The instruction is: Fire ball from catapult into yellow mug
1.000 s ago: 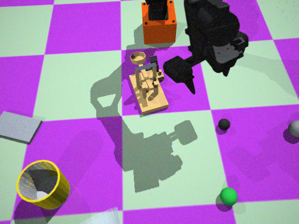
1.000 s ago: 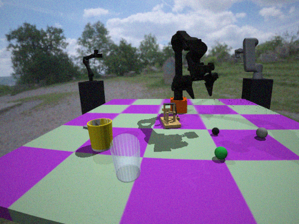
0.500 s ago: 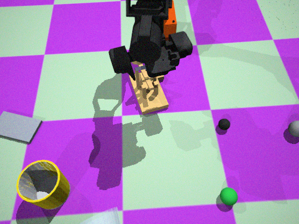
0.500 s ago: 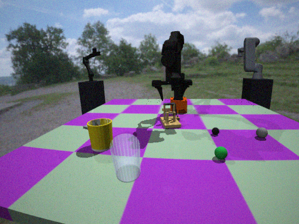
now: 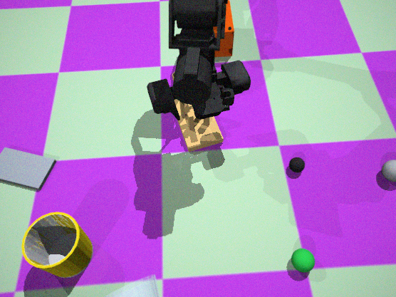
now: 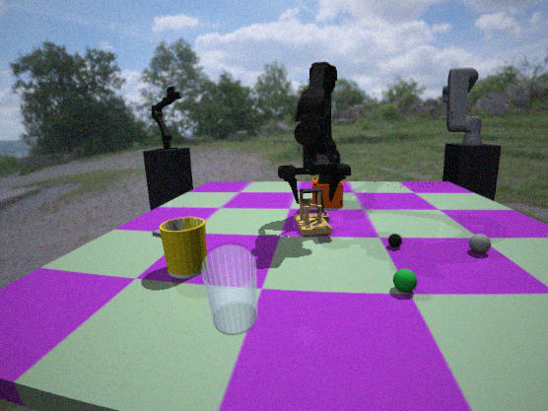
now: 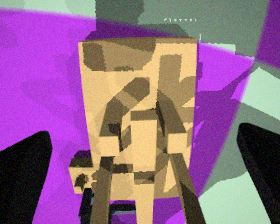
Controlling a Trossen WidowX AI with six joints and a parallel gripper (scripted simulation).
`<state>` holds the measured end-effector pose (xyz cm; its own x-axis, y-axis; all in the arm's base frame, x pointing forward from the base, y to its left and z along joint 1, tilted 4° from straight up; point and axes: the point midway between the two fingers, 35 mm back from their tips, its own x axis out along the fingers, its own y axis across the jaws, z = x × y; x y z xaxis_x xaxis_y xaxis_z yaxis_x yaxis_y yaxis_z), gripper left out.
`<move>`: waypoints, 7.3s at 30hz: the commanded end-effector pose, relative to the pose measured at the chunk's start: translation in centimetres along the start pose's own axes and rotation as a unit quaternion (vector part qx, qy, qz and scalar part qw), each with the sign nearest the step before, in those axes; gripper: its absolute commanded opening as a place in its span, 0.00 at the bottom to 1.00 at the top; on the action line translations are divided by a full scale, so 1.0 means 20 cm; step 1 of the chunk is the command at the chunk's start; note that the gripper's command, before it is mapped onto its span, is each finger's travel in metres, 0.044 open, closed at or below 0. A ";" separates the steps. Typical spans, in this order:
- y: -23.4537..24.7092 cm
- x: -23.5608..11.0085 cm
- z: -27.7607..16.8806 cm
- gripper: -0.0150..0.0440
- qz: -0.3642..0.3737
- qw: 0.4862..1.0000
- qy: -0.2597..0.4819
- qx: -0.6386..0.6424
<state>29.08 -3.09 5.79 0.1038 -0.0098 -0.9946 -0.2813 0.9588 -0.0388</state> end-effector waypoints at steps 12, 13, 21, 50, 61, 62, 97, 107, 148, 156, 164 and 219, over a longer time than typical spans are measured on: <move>0.00 0.13 -0.01 1.00 0.001 1.000 0.006 -0.002; 0.00 0.14 -0.01 1.00 0.001 1.000 0.006 -0.002; 0.00 0.21 -0.02 1.00 0.001 1.000 0.006 -0.002; 0.00 0.12 -0.01 0.31 0.001 1.000 0.003 0.000; -0.12 -0.01 -0.02 0.25 -0.001 0.996 0.004 0.094; -0.14 -0.01 -0.03 0.25 -0.002 0.994 0.004 0.112; -0.58 0.11 -0.15 0.25 -0.007 0.928 0.005 0.371; -0.58 0.19 -0.15 0.25 -0.007 0.928 0.005 0.371; -0.57 -0.24 -0.15 1.00 -0.008 0.930 0.004 0.368; -0.57 -0.02 -0.16 1.00 -0.007 0.930 0.005 0.368; -0.57 0.02 -0.16 1.00 -0.007 0.930 0.005 0.368; -0.57 -0.02 -0.16 0.25 -0.009 0.930 0.003 0.368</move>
<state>28.88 -14.71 3.51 0.0585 -0.0076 -0.9983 0.4507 0.8925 0.0196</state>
